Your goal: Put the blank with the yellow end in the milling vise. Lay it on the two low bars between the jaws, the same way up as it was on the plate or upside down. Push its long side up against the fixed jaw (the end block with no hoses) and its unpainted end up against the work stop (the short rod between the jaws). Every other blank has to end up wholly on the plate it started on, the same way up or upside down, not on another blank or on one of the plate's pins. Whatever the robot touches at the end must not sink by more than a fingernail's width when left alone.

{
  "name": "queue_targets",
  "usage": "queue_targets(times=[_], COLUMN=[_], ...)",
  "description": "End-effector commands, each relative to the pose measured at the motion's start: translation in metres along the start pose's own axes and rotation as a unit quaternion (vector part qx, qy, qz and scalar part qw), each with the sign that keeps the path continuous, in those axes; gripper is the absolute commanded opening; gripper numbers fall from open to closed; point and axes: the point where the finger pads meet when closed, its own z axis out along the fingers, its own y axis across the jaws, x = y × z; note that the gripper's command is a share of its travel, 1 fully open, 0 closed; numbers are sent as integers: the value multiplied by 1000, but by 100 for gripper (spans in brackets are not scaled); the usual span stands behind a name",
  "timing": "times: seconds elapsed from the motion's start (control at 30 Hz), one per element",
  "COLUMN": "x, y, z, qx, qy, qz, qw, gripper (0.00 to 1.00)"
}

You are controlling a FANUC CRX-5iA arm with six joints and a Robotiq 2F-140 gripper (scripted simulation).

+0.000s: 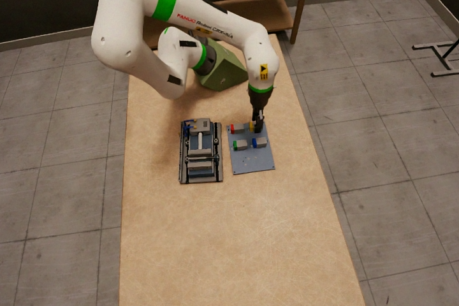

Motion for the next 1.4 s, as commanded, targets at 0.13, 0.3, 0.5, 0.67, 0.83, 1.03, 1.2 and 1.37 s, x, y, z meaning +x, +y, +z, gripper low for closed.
queue_targets(times=[0.13, 0.3, 0.5, 0.67, 0.83, 1.03, 1.2, 1.37], x=[-1, -1, -1, -1, -1, -1, -1, -1], y=[-1, -1, -1, -1, -1, -1, -1, -1], z=[8, 4, 2, 1, 0, -2, -4, -4], qx=[1, 1, 1, 1, 1, 1, 1, 1], qy=[-1, -1, -1, -1, -1, -1, -1, -1], qz=[0, 0, 0, 0, 0, 0, 0, 0], qw=[1000, 1000, 1000, 1000, 1000, 1000, 1000, 1000], gripper=[47, 47, 47, 47, 47, 47, 47, 47])
